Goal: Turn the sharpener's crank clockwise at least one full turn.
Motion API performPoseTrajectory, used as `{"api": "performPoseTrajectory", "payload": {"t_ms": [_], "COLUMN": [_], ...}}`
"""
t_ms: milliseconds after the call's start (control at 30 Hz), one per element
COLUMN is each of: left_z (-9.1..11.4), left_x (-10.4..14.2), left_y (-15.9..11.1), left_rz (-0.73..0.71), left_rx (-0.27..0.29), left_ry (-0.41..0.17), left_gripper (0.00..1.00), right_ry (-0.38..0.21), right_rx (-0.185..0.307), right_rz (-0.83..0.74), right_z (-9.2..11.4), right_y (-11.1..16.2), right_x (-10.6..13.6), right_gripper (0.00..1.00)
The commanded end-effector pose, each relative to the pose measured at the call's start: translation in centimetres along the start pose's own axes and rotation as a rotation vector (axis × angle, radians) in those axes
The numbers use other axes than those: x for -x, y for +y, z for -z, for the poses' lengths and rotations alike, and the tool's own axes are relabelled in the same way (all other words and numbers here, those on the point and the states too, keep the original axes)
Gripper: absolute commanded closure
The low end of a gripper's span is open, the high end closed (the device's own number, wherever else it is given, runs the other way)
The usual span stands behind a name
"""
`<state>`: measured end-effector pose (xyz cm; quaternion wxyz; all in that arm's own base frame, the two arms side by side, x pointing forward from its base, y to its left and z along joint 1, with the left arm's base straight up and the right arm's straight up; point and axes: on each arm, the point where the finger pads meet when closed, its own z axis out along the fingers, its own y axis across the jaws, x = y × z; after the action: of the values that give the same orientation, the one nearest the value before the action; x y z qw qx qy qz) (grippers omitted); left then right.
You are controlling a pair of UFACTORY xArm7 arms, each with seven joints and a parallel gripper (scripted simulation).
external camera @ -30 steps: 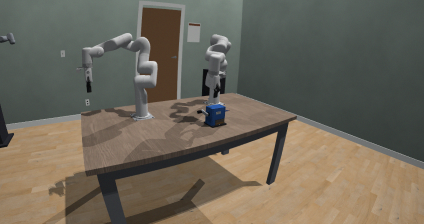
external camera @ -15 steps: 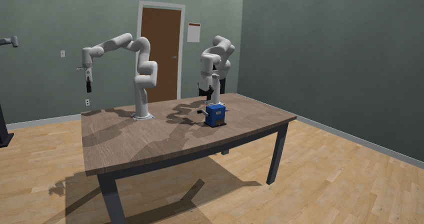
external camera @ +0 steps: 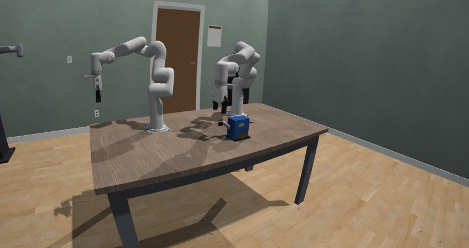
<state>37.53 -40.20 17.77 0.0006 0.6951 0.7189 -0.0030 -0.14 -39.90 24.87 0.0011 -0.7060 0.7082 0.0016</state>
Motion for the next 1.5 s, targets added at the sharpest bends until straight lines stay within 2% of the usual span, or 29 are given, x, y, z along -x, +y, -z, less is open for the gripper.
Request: {"api": "performPoseTrajectory", "payload": {"t_ms": [0, 300, 333, 1467], "left_z": [0.14, 0.14, 0.14, 0.14], "left_x": [0.59, 0.59, 0.59, 0.59], "left_y": [0.30, 0.30, 0.30, 0.30], "left_rz": [-0.001, -0.001, -0.001, -0.001], "left_rx": [0.007, 0.007, 0.007, 0.007], "left_ry": [0.001, 0.001, 0.001, 0.001], "left_gripper": [0.00, 0.00, 1.00, 1.00], "right_ry": [0.004, 0.004, 0.004, 0.004], "right_rx": [-0.001, -0.001, -0.001, -0.001], "right_rz": [0.000, 0.000, 0.000, 0.000], "right_z": [0.13, 0.13, 0.13, 0.13], "right_y": [-0.02, -0.02, -0.02, -0.02], "right_x": [-0.10, -0.10, -0.10, -0.10], "right_gripper": [0.00, 0.00, 0.00, 0.00]}}
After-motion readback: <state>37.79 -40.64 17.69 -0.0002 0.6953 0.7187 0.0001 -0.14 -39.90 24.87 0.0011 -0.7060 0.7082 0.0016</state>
